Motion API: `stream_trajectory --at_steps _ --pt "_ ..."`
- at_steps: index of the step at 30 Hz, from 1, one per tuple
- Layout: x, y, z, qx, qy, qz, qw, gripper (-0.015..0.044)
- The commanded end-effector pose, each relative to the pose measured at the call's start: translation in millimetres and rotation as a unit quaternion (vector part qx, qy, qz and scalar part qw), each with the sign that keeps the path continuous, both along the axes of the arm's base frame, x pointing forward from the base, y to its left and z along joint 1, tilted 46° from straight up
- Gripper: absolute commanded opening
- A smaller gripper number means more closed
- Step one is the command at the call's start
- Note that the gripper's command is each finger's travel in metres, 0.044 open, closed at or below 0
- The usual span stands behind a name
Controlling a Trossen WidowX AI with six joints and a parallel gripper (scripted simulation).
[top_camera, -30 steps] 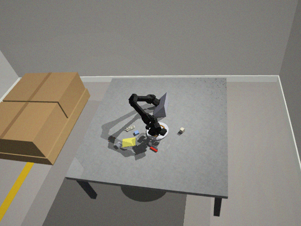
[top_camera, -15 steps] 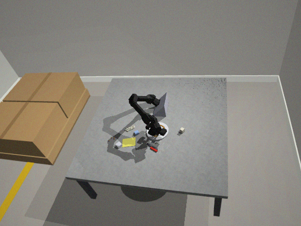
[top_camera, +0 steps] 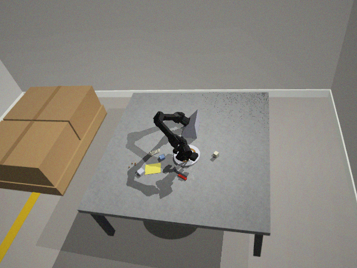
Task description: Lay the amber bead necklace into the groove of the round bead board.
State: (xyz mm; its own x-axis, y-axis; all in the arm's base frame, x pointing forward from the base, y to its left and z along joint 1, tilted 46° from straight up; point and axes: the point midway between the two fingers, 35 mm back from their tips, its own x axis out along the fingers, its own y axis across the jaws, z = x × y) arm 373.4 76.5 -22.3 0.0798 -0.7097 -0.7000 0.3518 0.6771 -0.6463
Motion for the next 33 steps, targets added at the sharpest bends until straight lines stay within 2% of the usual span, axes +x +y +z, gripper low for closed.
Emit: stream_trajectory --at_steps 1,13,29,30,33 --pt "2.6 2.4 -2.0 0.0 0.0 -0.002 1.0 0.0" --pt "3.3 -3.7 -7.9 -0.001 0.0 -0.002 1.0 0.0" --pt "2.6 2.2 -2.3 0.0 0.0 -0.002 1.0 0.042" --pt "2.9 0.1 -5.0 0.0 0.0 -0.001 1.0 0.044" --pt "2.6 2.8 -2.4 0.0 0.0 -0.002 1.0 0.044"
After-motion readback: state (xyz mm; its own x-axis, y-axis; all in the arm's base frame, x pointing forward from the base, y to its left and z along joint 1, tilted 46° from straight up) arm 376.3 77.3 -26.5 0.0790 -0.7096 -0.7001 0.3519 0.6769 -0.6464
